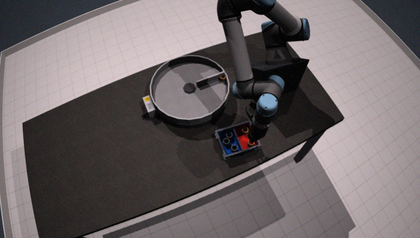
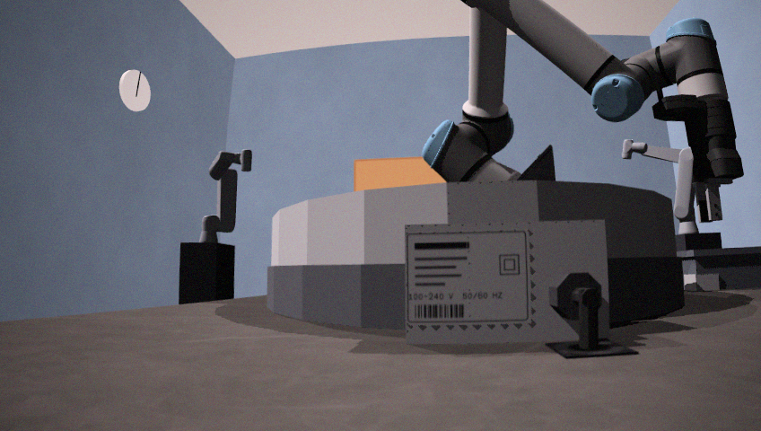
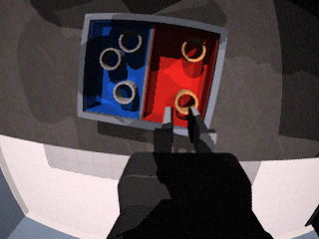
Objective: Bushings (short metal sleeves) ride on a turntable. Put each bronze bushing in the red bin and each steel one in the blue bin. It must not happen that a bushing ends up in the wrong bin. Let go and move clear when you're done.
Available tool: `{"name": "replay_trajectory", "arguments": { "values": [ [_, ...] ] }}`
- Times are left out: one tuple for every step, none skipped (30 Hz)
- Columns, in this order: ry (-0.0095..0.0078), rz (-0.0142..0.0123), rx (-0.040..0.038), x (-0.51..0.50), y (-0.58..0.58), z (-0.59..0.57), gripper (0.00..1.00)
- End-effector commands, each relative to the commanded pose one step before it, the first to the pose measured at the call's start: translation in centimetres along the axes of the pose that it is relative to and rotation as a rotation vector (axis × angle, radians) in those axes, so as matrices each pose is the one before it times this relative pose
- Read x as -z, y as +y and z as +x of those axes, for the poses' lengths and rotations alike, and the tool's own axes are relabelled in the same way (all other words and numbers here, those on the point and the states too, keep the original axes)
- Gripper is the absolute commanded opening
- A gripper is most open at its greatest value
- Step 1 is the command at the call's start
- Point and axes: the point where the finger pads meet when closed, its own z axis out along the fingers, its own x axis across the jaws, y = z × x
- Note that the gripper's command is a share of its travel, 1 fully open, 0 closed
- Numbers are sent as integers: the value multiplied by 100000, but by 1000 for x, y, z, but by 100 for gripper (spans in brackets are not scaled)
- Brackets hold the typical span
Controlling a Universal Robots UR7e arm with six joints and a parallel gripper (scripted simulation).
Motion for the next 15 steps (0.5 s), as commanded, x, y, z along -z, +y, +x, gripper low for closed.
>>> {"name": "replay_trajectory", "arguments": {
  "values": [
    [154,130,-107,3821,22,-43,42],
    [-7,-5,2,952,0,0,42],
    [7,5,-2,105,0,0,42],
    [0,0,0,0,0,0,42],
    [0,0,0,0,0,0,42],
    [0,0,0,0,0,0,42],
    [0,0,0,0,0,0,42],
    [0,0,0,0,0,0,42],
    [0,0,0,0,0,0,42],
    [0,0,0,0,0,0,42],
    [0,0,0,0,0,0,42],
    [0,0,0,0,0,0,42],
    [0,0,0,0,0,0,42],
    [0,0,0,0,0,0,42],
    [0,0,0,0,0,0,42]
  ]
}}
